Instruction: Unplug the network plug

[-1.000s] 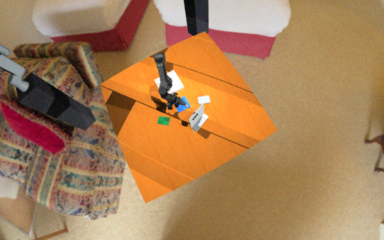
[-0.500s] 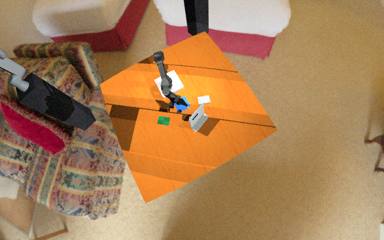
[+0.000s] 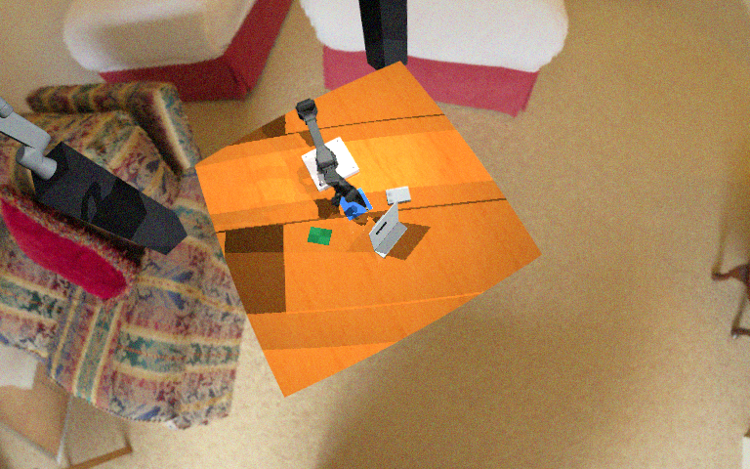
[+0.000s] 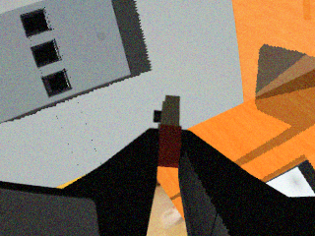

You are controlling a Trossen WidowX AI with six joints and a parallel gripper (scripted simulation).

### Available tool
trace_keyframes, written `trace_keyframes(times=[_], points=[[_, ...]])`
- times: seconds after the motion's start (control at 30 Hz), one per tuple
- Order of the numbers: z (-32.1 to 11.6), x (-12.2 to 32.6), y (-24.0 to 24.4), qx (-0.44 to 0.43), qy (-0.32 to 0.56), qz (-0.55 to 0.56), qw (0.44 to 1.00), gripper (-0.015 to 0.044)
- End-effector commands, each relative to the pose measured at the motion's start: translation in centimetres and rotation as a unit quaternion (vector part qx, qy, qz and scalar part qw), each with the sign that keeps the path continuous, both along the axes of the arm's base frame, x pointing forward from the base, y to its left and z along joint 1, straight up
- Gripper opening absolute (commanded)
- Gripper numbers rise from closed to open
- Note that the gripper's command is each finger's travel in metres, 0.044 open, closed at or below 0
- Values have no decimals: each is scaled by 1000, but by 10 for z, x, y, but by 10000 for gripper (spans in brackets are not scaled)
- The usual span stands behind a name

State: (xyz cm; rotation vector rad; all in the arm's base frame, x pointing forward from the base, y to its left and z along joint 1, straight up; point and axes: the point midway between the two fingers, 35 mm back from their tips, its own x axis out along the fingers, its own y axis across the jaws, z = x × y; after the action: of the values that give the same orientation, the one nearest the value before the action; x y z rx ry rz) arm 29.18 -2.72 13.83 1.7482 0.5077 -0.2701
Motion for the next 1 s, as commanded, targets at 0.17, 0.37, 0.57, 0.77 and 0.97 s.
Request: trace_keyframes(times=[0.17, 0.37, 0.57, 0.77, 0.97], points=[[-18, -20, 5, -26, 75, -29, 996, 0], [-32, -39, 7, -50, 131, -44, 989, 0], [-44, -60, 7, -80, 185, -56, 978, 0], [-52, -81, 6, -113, 231, -64, 964, 0], [-55, -82, 6, -114, 232, -64, 964, 0]])
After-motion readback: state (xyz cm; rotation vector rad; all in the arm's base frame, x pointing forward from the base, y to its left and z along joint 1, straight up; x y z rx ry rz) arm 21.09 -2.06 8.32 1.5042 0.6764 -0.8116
